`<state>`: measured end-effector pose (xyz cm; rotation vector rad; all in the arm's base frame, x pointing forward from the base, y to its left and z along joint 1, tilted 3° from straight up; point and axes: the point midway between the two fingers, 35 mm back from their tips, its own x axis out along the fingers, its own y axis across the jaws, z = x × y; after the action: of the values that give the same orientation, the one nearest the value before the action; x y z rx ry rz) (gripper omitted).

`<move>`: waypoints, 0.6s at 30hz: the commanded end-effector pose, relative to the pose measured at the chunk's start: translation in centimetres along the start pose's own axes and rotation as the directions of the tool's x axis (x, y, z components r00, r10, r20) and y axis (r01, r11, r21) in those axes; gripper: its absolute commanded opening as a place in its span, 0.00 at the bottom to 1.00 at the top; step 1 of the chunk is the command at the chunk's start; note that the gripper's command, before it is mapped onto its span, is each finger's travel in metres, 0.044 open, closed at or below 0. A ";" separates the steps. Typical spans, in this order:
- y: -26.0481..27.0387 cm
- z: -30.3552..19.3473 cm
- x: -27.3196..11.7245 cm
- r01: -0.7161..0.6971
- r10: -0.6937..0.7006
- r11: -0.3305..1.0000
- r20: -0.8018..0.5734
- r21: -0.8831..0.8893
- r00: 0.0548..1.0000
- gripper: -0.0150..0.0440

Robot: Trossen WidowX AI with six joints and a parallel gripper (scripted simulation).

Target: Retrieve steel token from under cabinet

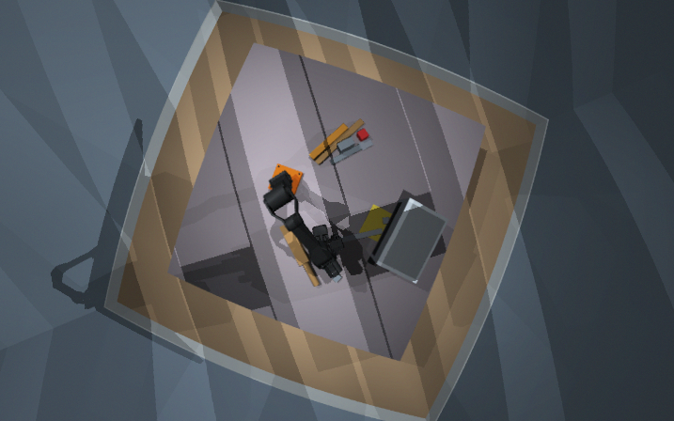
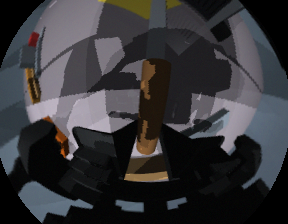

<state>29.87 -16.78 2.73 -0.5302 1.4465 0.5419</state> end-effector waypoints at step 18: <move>-0.1 3.9 0.0 0.000 0.000 1.000 0.003 0.001 1.000 0.25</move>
<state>32.36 -14.78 2.94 -0.5285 1.4448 0.5424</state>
